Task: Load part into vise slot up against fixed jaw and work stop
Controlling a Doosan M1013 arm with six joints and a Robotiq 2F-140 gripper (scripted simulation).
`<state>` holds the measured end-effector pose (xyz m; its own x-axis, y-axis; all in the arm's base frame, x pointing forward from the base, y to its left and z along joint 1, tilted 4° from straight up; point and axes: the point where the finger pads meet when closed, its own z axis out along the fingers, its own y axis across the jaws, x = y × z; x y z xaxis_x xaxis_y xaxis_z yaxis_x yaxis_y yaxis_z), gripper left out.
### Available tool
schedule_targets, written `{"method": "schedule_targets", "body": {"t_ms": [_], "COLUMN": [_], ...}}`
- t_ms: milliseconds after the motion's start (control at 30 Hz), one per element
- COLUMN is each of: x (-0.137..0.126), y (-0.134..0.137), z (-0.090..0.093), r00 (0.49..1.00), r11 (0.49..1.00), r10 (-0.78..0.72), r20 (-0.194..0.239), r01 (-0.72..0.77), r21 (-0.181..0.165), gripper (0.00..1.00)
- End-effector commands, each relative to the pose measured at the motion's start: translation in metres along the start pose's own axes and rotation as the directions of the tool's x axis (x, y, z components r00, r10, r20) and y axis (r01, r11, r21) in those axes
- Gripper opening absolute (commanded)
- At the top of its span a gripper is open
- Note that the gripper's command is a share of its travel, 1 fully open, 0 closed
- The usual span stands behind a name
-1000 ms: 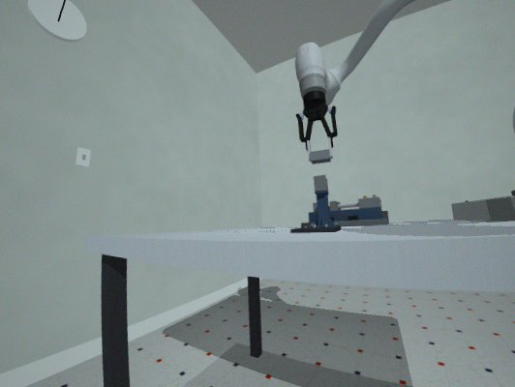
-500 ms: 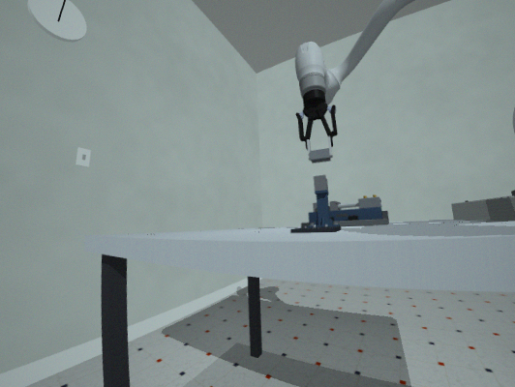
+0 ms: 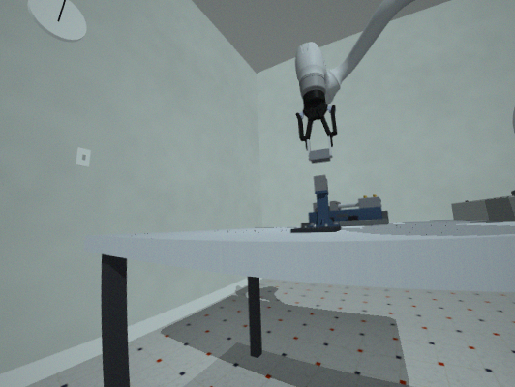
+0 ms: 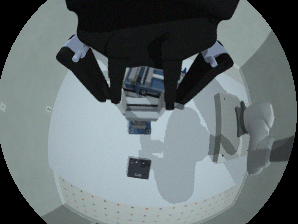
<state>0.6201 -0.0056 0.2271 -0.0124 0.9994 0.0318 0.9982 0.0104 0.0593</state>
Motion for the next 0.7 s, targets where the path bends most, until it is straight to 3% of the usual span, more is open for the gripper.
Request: {"method": "schedule_targets", "body": {"t_ms": [0,667], "x": [-0.008,-0.044], "y": [0.002,0.007], "z": [-0.004,-0.004], "r00": [0.999,0.966], "r11": [0.999,0.966], "r10": [-0.032,-0.259], "r20": [0.008,0.008], "r01": [0.032,0.259], "r21": [0.000,0.003], "gripper": [0.00,0.00]}}
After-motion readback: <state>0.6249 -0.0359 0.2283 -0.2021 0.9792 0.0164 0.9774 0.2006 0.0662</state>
